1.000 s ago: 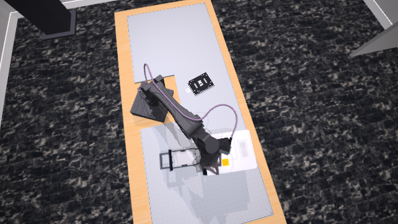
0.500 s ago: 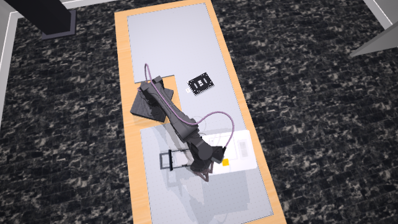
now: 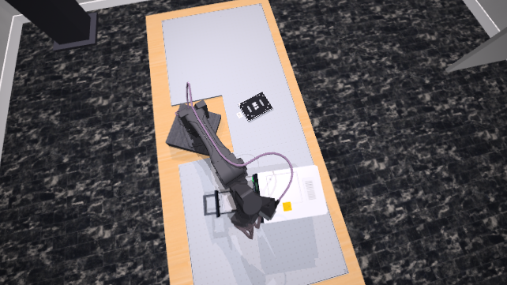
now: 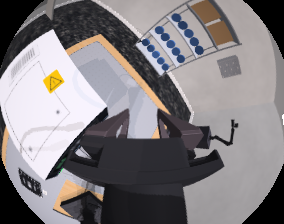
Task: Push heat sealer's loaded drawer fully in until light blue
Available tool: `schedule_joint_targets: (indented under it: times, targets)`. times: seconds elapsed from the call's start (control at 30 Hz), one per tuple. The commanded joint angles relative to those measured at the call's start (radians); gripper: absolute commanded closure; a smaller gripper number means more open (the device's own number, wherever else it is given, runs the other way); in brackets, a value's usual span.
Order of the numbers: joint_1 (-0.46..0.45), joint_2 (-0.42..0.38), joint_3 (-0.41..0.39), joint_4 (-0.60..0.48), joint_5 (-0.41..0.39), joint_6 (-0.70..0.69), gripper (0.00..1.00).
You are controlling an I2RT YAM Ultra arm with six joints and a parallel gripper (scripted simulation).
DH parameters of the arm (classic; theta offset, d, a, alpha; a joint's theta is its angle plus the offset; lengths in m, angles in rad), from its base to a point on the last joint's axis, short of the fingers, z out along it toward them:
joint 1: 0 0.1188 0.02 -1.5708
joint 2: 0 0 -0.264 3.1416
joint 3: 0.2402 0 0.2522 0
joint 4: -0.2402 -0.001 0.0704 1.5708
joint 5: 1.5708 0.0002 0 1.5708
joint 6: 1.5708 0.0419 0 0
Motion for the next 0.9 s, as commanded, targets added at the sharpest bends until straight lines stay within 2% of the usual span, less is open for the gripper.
schedule_joint_targets:
  times: [0.0, 0.07, 0.1, 0.13, 0.23, 0.27, 0.3, 0.37, 0.4, 0.43, 0.47, 0.5, 0.63, 0.67, 0.87]
  targets:
    - [-0.015, 0.028, 0.040, -0.079, -0.010, 0.036, 0.55]
    - [-0.015, 0.028, 0.040, -0.079, -0.010, 0.036, 0.55]
    - [-0.020, 0.028, -0.010, -0.076, -0.015, 0.035, 0.55]
    - [-0.024, -0.002, -0.027, -0.061, -0.019, 0.032, 0.55]
    - [-0.039, -0.022, -0.088, 0.010, -0.031, 0.014, 0.55]
    - [-0.037, -0.002, -0.076, -0.015, 0.014, 0.041, 0.55]
    - [-0.035, 0.025, -0.028, -0.043, 0.041, 0.058, 0.55]
    - [-0.040, 0.034, -0.013, -0.063, 0.072, 0.078, 0.55]
    - [-0.049, 0.033, -0.018, -0.061, 0.065, 0.074, 0.55]
    - [-0.059, -0.002, -0.023, -0.058, 0.058, 0.069, 0.55]
    - [-0.068, -0.006, -0.032, -0.053, 0.050, 0.063, 0.55]
    - [-0.079, -0.006, -0.074, -0.043, 0.031, 0.056, 0.55]
    - [-0.100, -0.011, -0.088, -0.016, 0.010, 0.030, 0.55]
    - [-0.114, 0.032, -0.029, -0.068, -0.011, 0.053, 0.55]
    - [-0.144, 0.111, 0.094, -0.258, -0.072, 0.116, 0.55]
